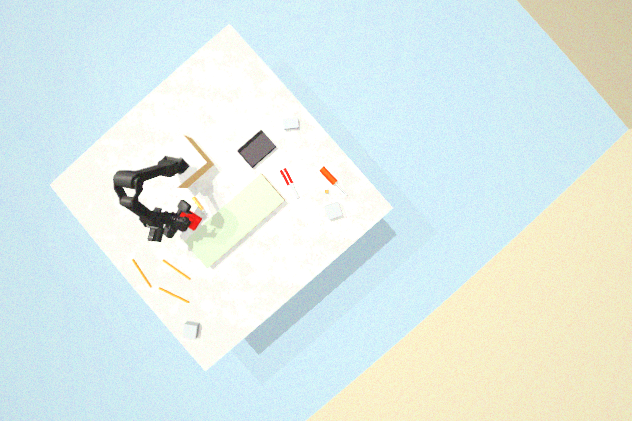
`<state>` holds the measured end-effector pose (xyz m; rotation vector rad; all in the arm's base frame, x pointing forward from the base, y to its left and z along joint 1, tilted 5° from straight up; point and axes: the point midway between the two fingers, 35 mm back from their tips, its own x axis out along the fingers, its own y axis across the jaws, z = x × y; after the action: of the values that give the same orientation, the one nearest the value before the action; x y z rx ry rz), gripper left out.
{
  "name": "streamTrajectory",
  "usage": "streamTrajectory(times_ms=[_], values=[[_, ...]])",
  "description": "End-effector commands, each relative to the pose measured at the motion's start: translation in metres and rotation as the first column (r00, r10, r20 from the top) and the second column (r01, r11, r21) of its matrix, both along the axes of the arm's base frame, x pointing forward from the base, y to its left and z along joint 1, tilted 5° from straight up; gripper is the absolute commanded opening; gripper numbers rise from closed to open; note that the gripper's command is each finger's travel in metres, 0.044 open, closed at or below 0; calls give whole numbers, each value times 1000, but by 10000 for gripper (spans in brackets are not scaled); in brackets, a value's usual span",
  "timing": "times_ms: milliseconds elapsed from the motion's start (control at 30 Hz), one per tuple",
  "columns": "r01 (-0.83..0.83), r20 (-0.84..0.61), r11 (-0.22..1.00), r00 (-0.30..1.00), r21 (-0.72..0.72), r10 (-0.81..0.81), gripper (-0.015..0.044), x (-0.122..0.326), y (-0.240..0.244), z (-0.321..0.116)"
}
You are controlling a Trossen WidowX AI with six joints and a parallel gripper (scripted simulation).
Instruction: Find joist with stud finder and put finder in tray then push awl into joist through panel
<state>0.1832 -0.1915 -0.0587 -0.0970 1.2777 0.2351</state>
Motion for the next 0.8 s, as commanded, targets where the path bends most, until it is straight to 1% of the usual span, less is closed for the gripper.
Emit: streamTrajectory(times_ms=[0,767], values=[[4,4,1000,1000,4,-4,315,0,1,0],[4,4,1000,1000,4,-4,161,0,1,0]])
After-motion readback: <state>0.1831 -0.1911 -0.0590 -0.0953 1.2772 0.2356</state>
